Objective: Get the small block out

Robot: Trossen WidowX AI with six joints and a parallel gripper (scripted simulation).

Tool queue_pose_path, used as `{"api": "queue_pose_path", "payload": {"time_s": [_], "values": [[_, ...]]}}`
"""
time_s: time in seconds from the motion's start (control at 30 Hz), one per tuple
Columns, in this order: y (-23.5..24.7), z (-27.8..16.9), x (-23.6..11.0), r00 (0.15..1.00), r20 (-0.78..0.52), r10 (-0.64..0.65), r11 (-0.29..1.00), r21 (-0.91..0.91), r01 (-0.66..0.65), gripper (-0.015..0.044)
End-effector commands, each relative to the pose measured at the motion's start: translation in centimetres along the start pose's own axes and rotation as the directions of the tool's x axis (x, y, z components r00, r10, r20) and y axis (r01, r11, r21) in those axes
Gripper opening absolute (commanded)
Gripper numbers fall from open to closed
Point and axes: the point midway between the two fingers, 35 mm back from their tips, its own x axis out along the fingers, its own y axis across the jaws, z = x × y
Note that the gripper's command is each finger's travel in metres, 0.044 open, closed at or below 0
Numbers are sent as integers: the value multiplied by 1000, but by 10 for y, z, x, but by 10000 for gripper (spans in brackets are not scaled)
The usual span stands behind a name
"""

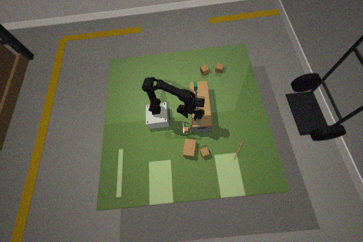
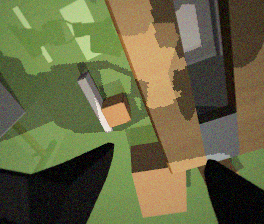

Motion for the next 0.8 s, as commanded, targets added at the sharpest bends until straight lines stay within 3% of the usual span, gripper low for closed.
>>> {"api": "queue_pose_path", "payload": {"time_s": [0.0,0.13,0.33,0.47,0.77], "values": [[2,-5,0,999,43,-6,943,332,-9,285],[4,-11,1,996,87,-12,715,697,-52,285],[8,-20,3,988,152,-29,144,979,-146,285],[10,-25,3,980,193,-45,-248,948,-198,285],[13,-32,3,967,245,-74,-721,657,-222,285]]}}
